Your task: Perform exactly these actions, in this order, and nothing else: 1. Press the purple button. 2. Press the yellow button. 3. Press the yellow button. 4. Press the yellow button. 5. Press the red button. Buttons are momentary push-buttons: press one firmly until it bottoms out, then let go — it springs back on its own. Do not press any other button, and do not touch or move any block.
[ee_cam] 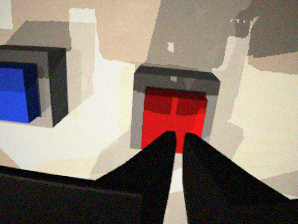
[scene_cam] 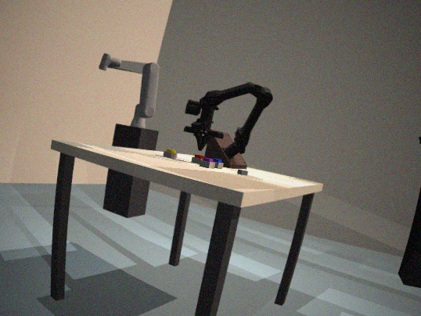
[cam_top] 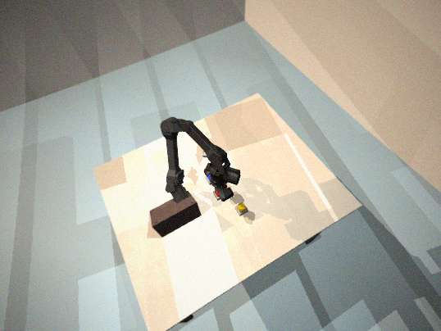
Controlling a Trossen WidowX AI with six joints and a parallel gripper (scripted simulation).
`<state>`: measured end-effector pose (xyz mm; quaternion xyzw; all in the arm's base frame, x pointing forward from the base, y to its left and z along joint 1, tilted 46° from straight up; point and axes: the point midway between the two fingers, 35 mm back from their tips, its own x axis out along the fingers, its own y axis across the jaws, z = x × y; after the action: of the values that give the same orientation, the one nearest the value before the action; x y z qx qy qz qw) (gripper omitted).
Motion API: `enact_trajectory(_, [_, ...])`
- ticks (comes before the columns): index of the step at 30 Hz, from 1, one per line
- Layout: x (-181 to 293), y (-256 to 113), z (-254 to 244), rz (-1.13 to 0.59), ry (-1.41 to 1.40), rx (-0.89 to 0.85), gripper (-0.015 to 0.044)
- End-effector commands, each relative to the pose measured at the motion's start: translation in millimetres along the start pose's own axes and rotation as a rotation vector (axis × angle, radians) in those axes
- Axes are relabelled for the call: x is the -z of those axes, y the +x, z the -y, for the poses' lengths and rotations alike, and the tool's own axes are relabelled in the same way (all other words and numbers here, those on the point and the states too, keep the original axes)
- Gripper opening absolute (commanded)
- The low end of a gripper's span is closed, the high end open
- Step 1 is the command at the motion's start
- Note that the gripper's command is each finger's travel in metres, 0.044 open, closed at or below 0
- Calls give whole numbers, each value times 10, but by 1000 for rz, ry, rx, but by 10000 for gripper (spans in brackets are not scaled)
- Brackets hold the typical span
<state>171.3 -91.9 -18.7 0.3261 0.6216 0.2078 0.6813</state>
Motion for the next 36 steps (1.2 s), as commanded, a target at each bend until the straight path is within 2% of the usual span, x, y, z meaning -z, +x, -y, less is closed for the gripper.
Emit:
enact_trajectory(1, [18, 78, -15, -2, 9, -9, 20])
enact_trajectory(15, [24, 291, -23, -2, 9, -10, 20])
enact_trajectory(34, [24, 294, -24, -2, 8, -10, 20])
enact_trajectory(36, [6, 176, -8, -1, 2, -4, 20])
